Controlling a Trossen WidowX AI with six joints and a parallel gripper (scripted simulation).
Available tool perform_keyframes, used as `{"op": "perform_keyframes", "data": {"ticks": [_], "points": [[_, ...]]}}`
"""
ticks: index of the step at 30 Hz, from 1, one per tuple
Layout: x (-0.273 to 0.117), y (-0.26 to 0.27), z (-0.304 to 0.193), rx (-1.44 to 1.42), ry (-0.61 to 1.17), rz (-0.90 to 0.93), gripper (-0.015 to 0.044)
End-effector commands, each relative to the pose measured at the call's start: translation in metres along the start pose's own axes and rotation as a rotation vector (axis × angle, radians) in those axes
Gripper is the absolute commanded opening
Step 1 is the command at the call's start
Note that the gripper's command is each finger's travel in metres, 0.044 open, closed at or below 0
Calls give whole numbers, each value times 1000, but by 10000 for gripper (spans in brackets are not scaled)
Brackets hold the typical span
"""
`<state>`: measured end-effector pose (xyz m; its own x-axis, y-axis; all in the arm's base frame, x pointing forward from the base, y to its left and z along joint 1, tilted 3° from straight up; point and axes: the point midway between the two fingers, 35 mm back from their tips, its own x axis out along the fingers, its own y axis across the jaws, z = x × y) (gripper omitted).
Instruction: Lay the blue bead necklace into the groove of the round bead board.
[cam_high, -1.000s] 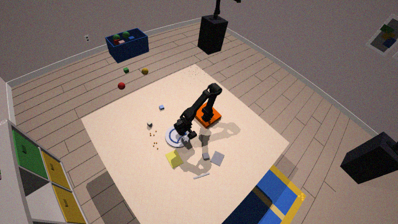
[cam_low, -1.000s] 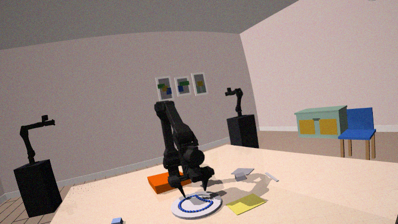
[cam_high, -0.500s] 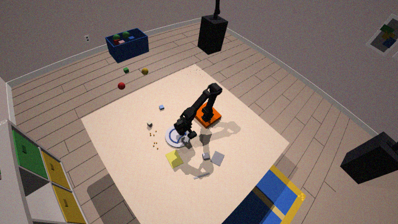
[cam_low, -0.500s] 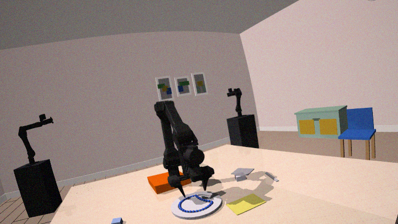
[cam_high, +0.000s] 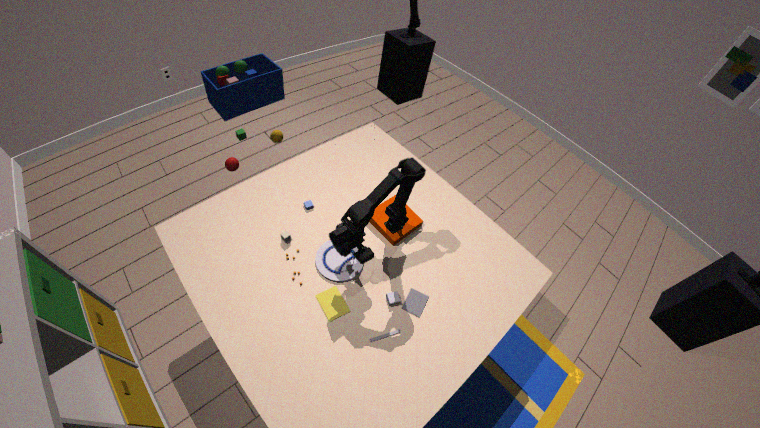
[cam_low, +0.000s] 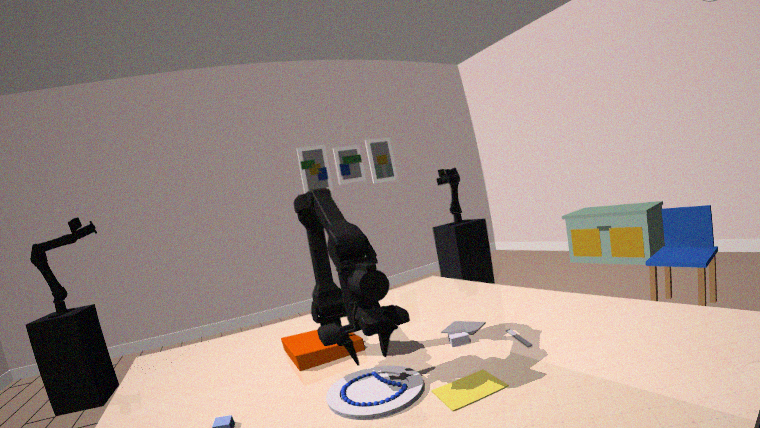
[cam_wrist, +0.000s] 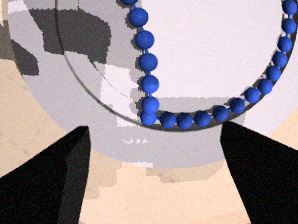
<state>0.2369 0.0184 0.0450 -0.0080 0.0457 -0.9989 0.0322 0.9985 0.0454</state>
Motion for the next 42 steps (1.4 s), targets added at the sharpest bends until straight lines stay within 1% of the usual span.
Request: {"op": "perform_keyframes", "data": {"ticks": [1,3,4,7,27,33,37,38,42], "points": [[4,0,-1,8,1,2,120],[11,0,-1,8,1,2,120],[3,0,1,1,-9,1,120],[4,0,1,1,-8,1,120],[36,0,-1,8,1,2,120],[37,0,-1,8,1,2,120],[34,0,0,1,-6,1,15],[34,0,0,1,-6,1,0],[34,0,0,1,-6,1,0]]}}
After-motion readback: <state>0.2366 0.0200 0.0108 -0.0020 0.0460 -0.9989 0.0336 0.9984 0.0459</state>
